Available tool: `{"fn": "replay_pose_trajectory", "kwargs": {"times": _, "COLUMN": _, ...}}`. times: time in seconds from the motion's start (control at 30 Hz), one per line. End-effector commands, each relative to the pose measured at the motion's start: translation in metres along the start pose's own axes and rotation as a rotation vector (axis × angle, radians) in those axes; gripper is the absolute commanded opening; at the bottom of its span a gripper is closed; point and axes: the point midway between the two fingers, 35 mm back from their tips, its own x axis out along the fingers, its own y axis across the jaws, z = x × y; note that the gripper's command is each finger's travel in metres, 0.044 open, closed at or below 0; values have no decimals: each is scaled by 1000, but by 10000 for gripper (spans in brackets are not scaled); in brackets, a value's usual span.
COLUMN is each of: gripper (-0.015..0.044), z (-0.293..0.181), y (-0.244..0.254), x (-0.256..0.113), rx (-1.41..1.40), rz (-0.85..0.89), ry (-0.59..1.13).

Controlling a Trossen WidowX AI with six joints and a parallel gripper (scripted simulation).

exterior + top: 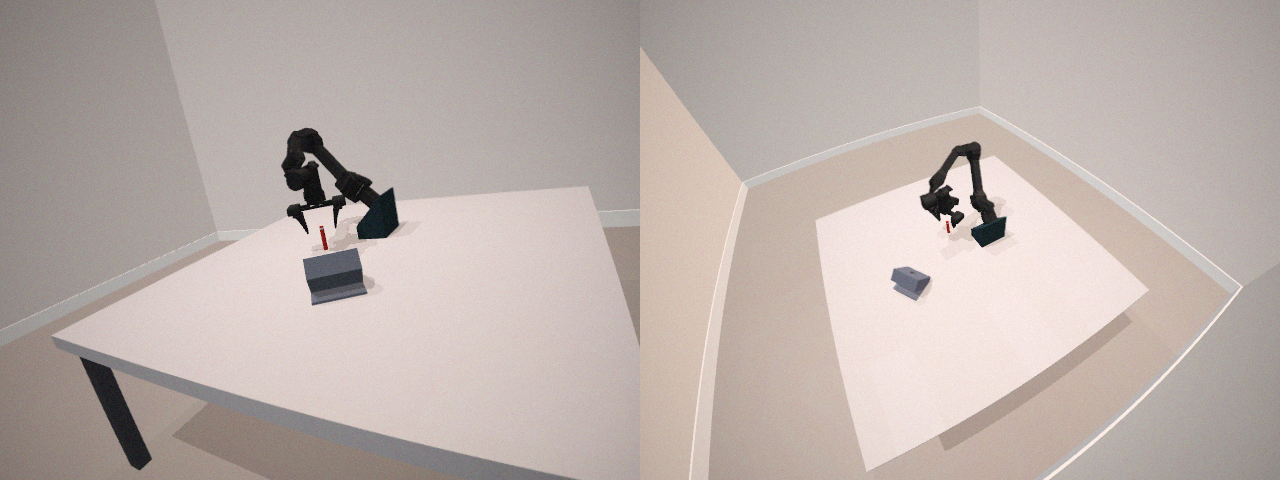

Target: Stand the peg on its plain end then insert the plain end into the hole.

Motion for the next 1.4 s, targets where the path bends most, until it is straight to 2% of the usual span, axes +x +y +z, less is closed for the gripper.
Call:
{"fn": "replay_pose_trajectory", "kwargs": {"times": 0.0, "gripper": 440, "z": 2, "y": -1, "x": 8, "rx": -5, "rz": 2, "ry": -4}}
{"fn": "replay_pose_trajectory", "kwargs": {"times": 0.5, "gripper": 440, "z": 4, "y": 0, "x": 27, "rx": -4, "rz": 9, "ry": -8}}
{"fn": "replay_pose_trajectory", "kwargs": {"times": 1.0, "gripper": 46, "z": 3, "y": 1, "x": 24, "rx": 0, "rz": 6, "ry": -4}}
{"fn": "replay_pose_trajectory", "kwargs": {"times": 1.23, "gripper": 0, "z": 3, "y": 1, "x": 24, "rx": 0, "rz": 6, "ry": -4}}
{"fn": "replay_pose_trajectory", "kwargs": {"times": 1.37, "gripper": 0, "z": 2, "y": 1, "x": 20, "rx": 0, "rz": 4, "ry": -3}}
